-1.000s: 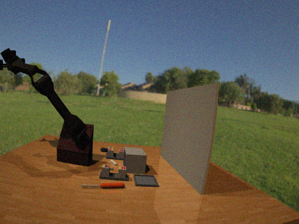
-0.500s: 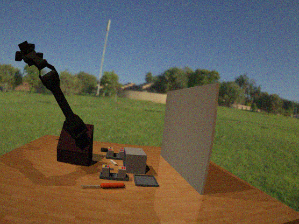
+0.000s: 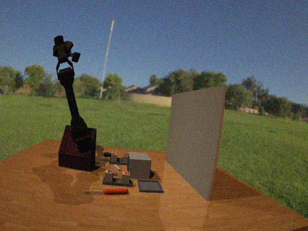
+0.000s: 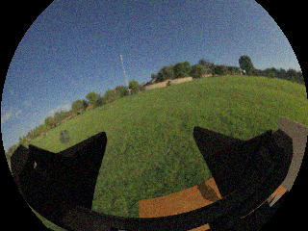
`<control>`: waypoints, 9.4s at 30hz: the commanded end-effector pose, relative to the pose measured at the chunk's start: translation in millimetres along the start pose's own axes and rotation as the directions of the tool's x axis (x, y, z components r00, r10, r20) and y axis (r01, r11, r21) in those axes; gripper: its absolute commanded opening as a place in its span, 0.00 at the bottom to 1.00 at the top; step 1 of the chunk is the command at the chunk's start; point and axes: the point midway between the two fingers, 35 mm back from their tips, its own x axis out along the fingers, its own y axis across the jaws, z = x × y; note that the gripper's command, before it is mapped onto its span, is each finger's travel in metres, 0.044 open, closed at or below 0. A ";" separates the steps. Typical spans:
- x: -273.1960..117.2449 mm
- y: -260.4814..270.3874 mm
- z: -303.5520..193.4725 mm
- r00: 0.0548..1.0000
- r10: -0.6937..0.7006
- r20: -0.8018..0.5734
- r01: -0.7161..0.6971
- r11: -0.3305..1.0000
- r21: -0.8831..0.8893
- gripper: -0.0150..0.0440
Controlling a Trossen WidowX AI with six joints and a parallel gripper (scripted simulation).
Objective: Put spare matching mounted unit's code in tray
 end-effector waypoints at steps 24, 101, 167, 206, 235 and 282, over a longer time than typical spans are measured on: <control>-15.4 -417.8 -13.2 0.634 -0.650 -0.420 0.742 0.665 0.090 1.00; -131.0 -631.9 -359.3 -0.134 -0.238 -0.962 -0.048 0.971 -0.234 0.76; -147.8 -650.2 -436.8 -0.139 -0.238 -0.961 -0.048 0.971 -0.234 0.76; -147.8 -650.2 -436.8 -0.139 -0.238 -0.961 -0.048 0.971 -0.234 0.76; -147.8 -650.2 -436.8 -0.139 -0.238 -0.961 -0.048 0.971 -0.234 0.76; -146.5 -649.5 -436.0 -0.135 -0.238 -0.962 -0.044 0.971 -0.234 0.54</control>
